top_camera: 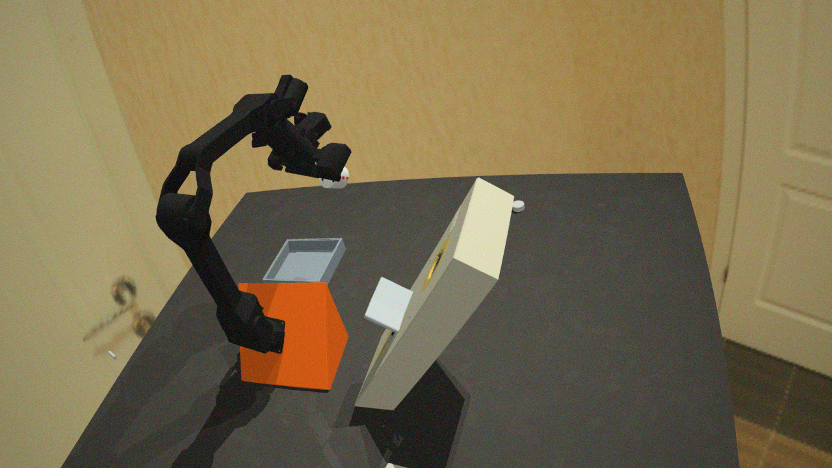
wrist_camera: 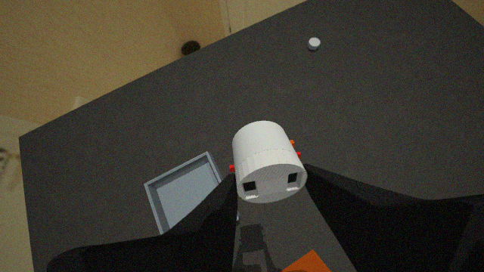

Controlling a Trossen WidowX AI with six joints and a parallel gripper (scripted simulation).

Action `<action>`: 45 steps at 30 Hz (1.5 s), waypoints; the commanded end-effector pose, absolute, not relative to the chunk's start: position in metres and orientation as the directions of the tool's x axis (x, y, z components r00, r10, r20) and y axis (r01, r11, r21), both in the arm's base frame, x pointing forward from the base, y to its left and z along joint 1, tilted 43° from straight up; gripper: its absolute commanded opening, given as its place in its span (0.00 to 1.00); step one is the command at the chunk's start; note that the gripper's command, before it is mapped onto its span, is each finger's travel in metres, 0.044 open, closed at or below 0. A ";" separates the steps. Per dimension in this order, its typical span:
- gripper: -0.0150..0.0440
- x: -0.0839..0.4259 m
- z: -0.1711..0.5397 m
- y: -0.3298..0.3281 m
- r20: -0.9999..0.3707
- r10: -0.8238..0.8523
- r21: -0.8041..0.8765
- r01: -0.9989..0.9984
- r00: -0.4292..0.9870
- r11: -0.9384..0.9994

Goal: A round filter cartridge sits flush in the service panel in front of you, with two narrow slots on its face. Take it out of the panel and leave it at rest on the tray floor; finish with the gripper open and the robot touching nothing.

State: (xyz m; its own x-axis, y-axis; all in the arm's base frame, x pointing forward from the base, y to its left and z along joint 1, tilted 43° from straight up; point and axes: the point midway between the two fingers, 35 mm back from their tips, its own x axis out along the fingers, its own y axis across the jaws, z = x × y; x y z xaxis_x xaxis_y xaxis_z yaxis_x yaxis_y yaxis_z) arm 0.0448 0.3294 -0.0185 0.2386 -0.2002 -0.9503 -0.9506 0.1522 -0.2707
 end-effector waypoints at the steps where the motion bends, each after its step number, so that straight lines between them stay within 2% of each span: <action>1: 0.25 0.024 -0.035 0.323 -0.960 -0.193 -0.222 -0.971 0.202 0.092; 23: 0.25 -0.077 -0.116 0.241 -0.976 -0.217 0.083 -0.965 -0.028 -0.249; 43: 0.25 -0.072 -0.174 0.188 -0.975 -0.220 0.093 -0.962 -0.035 -0.258; 45: 0.34 -0.070 -0.171 0.187 -0.972 -0.235 0.089 -0.961 -0.026 -0.261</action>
State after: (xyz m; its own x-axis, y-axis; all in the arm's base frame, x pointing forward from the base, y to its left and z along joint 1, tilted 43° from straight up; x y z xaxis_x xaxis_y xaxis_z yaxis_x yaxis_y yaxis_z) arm -0.0697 0.1843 -0.1720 -0.0241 -0.2417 -0.9701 -0.9613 -0.2609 0.0889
